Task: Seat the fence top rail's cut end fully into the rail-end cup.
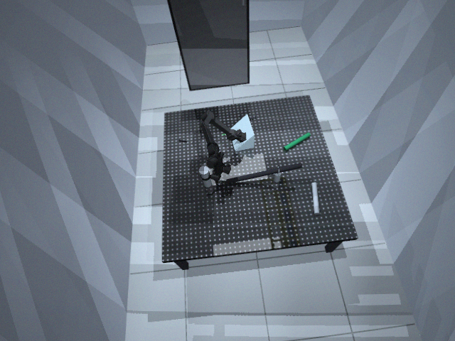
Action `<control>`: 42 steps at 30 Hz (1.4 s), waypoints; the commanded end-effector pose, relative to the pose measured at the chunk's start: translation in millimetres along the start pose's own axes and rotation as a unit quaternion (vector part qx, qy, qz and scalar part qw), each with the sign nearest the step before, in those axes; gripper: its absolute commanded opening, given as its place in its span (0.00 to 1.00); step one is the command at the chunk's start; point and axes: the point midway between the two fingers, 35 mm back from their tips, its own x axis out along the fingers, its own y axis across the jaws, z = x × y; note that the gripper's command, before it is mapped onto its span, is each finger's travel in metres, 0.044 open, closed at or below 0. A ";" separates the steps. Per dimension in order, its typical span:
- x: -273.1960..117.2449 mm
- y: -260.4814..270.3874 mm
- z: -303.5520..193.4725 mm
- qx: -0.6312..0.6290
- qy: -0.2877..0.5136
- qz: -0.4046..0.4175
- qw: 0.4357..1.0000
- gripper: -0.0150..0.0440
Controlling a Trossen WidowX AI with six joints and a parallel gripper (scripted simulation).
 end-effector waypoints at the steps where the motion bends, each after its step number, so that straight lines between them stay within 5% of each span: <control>1: 0.1 0.4 0.9 -0.006 -0.003 0.000 1.000 0.31; 3: -0.8 1.9 0.9 -0.014 -0.008 0.000 1.000 0.25; 42: -10.6 18.8 -1.9 -0.107 -0.061 0.000 0.992 0.25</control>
